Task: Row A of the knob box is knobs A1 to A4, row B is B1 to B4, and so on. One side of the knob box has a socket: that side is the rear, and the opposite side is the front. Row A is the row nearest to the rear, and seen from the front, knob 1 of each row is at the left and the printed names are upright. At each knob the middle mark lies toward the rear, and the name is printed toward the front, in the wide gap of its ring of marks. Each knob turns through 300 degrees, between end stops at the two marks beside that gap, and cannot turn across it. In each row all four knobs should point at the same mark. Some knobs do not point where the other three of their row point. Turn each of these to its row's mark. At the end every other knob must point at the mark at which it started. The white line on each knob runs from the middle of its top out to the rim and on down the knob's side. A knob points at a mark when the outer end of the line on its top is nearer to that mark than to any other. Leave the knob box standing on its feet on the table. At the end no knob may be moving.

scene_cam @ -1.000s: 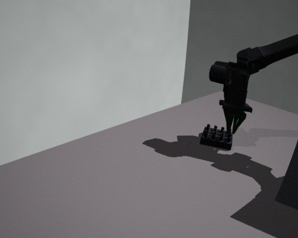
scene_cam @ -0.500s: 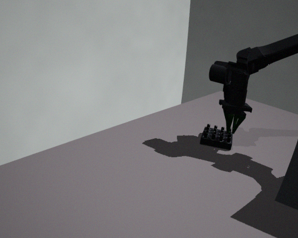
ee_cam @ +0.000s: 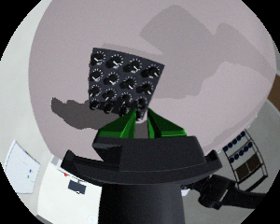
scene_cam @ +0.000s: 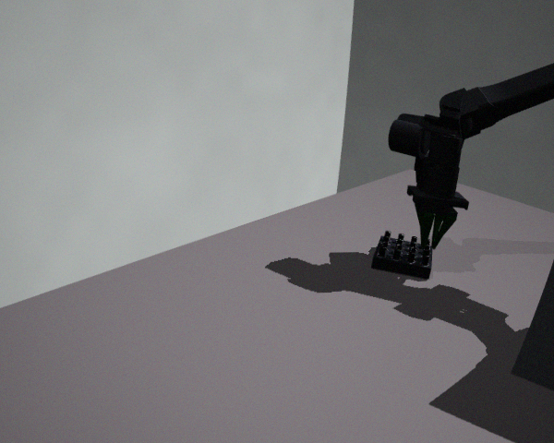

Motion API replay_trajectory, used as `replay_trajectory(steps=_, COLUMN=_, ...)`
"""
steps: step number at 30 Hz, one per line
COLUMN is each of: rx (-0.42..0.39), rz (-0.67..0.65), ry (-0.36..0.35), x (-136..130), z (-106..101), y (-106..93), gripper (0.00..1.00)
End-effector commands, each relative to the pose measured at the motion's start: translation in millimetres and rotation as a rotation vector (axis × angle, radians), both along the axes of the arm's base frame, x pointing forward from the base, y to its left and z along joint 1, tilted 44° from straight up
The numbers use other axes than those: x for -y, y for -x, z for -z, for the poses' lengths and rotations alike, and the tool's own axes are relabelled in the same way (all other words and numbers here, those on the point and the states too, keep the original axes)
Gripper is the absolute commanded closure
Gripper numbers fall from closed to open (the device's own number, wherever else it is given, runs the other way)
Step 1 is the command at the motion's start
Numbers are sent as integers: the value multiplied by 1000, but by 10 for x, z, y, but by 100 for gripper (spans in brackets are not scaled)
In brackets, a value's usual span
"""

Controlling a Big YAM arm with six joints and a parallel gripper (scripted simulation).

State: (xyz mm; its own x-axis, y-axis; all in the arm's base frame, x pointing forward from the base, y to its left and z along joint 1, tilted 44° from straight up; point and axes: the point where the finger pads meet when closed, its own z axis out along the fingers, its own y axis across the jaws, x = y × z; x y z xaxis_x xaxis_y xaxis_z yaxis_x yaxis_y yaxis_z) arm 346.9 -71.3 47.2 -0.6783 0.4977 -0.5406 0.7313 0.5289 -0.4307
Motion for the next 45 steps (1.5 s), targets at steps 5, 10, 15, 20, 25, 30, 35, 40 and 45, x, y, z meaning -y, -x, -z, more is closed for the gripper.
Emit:
replay_trajectory(steps=5, rx=39, rz=-4, ry=-1, x=-57, z=-43, y=-170, gripper=82)
replay_trajectory(steps=10, rx=39, rz=-4, ry=-1, x=-57, z=-43, y=-170, gripper=82)
replay_trajectory(steps=15, rx=39, rz=-4, ry=-1, x=-57, z=-43, y=-170, gripper=82)
replay_trajectory(steps=20, rx=39, rz=-4, ry=-1, x=-57, z=-43, y=-170, gripper=82)
replay_trajectory(steps=25, rx=39, rz=-4, ry=-1, x=-55, z=-42, y=-170, gripper=82)
replay_trajectory(steps=30, rx=23, rz=0, ry=1, x=2, z=-12, y=-126, gripper=82)
replay_trajectory(steps=35, rx=-1, rz=-10, ry=4, x=19, z=64, y=-40, gripper=82)
replay_trajectory(steps=40, rx=16, rz=2, ry=3, x=68, z=36, y=-113, gripper=82)
replay_trajectory(steps=45, rx=3, rz=-12, ry=4, x=55, z=100, y=-66, gripper=82)
